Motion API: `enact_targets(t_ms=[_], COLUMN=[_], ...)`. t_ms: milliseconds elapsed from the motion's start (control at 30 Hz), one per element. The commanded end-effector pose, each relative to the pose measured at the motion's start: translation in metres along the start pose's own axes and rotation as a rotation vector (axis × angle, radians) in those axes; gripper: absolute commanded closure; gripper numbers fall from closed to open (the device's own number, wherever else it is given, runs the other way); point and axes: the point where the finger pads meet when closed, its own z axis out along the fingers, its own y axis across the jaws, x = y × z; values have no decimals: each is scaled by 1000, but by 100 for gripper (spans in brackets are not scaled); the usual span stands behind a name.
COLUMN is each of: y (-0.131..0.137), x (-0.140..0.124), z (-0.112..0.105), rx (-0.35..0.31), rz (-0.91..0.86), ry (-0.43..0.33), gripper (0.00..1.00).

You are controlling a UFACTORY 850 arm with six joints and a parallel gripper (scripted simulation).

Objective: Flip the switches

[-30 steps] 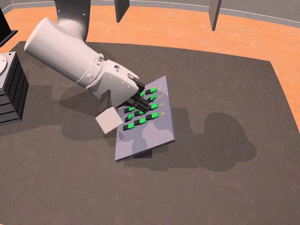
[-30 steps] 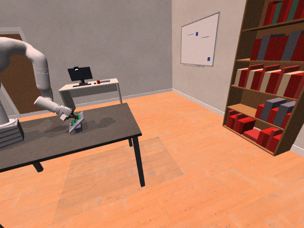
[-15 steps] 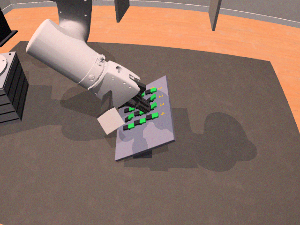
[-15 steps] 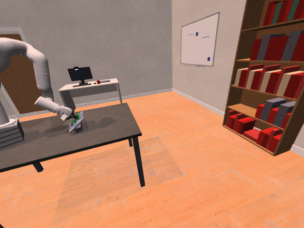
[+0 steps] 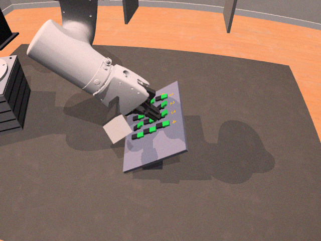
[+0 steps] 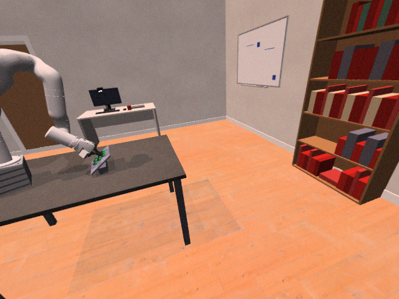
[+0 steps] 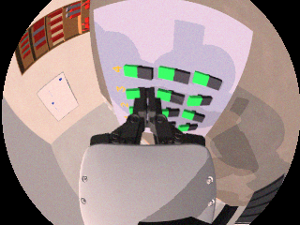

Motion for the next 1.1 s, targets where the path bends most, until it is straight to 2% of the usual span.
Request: enact_targets(t_ms=[0, 300, 800, 1000, 1067], y=[-1, -1, -1, 1, 1], x=[0, 0, 1, 29, 32], z=[-4, -25, -26, -27, -27], rx=[1, 1, 1, 1, 1], rz=[0, 0, 0, -1, -1], ry=[0, 0, 0, 1, 1], gripper=[100, 100, 100, 100, 100])
